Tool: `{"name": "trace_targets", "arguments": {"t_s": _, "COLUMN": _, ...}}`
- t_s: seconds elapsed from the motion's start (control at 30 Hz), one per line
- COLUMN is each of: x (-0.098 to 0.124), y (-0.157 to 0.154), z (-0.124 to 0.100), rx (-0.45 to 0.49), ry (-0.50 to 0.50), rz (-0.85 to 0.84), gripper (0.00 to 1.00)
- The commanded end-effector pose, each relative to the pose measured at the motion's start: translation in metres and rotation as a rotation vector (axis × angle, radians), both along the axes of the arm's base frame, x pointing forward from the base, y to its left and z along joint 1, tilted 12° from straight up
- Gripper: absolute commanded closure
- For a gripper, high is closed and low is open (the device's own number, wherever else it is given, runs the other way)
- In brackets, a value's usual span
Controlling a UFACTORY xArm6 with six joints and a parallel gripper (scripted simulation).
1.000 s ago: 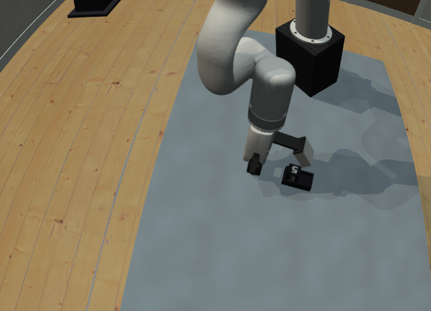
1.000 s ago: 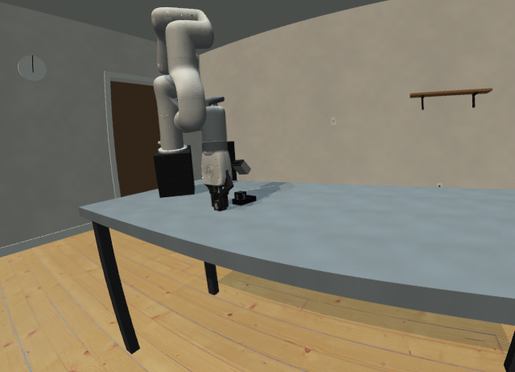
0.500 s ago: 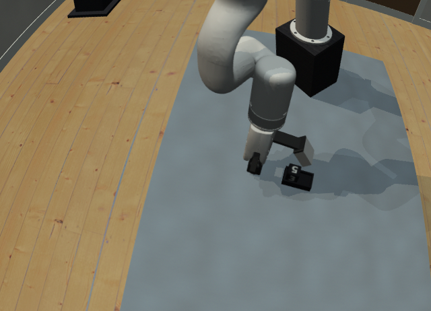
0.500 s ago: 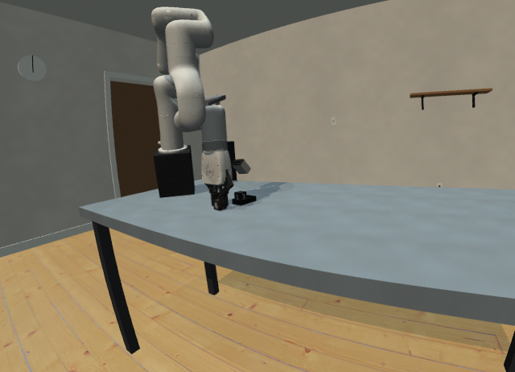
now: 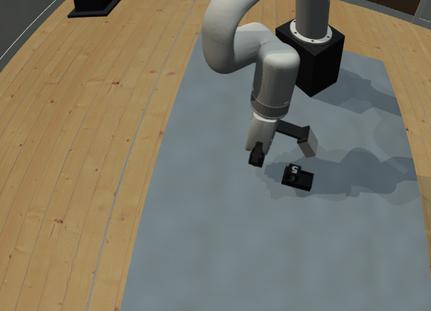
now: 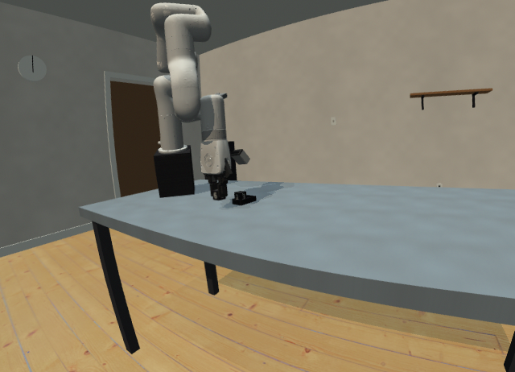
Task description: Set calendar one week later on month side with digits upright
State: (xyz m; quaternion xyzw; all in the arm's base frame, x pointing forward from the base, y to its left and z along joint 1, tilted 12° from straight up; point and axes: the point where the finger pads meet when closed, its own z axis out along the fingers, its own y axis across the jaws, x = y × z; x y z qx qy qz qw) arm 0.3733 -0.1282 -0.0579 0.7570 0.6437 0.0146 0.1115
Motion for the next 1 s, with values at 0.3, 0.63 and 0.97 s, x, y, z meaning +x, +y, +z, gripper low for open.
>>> {"name": "trace_targets", "arguments": {"t_s": 0.3, "x": -0.006, "y": 0.006, "z": 0.046, "rx": 0.006, "ry": 0.012, "rz": 0.0, "gripper": 0.73}}
{"name": "trace_targets", "arguments": {"t_s": 0.63, "x": -0.009, "y": 0.009, "z": 0.065, "rx": 0.006, "ry": 0.012, "rz": 0.0, "gripper": 0.73}}
{"name": "trace_targets", "arguments": {"t_s": 0.97, "x": -0.009, "y": 0.009, "z": 0.066, "rx": 0.006, "ry": 0.012, "rz": 0.0, "gripper": 0.73}}
